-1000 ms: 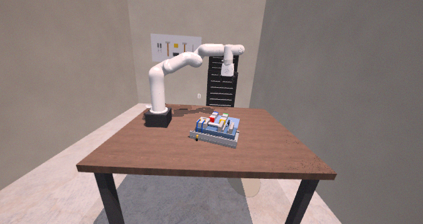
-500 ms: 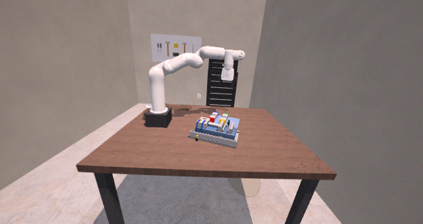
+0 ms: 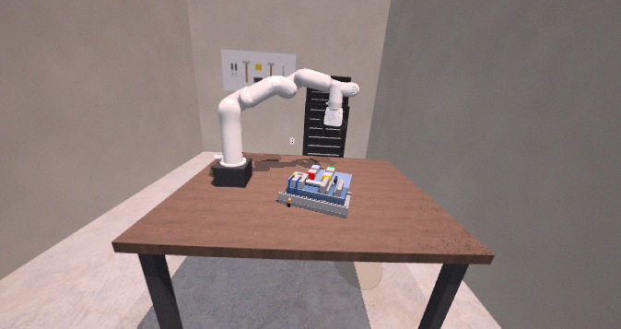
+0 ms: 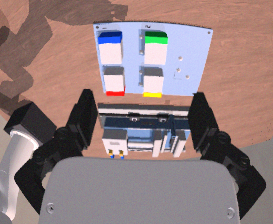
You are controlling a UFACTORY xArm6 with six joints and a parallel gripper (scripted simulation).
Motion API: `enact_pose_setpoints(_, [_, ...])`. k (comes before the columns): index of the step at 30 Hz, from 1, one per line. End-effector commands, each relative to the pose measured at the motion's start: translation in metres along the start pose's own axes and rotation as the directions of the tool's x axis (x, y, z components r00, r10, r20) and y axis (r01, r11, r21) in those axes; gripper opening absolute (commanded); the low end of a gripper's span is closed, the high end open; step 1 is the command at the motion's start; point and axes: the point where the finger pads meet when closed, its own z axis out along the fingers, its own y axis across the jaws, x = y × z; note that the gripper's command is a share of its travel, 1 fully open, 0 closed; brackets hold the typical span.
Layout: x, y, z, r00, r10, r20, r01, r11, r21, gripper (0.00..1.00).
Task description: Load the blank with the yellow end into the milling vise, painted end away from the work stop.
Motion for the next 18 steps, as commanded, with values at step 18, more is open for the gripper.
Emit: enact_pose_setpoints(18, [0.0016, 0.0022, 0.0368, 1.000, 0.000, -0.012, 0.000, 1.000, -0.016, 1.00])
